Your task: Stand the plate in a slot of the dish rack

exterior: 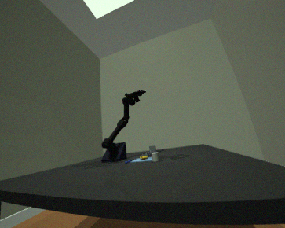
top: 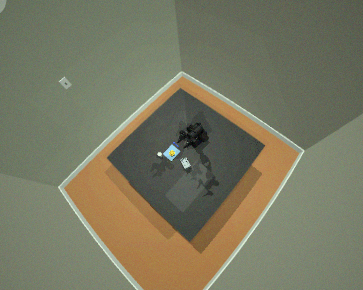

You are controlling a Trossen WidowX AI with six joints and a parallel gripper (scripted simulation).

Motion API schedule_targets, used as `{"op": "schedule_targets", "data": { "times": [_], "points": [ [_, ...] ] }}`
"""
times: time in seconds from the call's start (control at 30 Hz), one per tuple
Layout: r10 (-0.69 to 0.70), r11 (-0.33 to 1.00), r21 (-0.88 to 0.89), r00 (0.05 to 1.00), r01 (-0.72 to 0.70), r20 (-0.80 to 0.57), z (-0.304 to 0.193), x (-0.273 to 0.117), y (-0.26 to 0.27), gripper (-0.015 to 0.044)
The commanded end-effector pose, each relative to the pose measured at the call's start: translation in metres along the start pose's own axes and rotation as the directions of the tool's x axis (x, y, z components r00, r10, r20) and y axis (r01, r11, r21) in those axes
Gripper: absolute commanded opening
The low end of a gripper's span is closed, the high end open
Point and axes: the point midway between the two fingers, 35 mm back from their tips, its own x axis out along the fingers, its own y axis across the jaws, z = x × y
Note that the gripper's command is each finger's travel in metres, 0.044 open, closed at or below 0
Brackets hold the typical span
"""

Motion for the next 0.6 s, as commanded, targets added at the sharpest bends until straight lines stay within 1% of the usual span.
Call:
{"op": "schedule_targets", "data": {
  "times": [0.0, 0.33, 0.43, 0.57],
  "points": [
    [-0.002, 1.0, 0.002, 1.0, 0.002, -0.001, -0.001, 0.0, 0.0, 0.04],
    [-0.108, 0.979, 0.162, 0.991, 0.12, -0.081, -0.054, -0.032, 0.018, 0.04],
    [-0.136, 0.962, 0.219, 0.984, 0.16, -0.117, -0.075, -0.037, 0.031, 0.04],
    [-0.184, 0.922, 0.309, 0.967, 0.232, -0.177, -0.104, -0.056, 0.043, 0.04]
  ]
}}
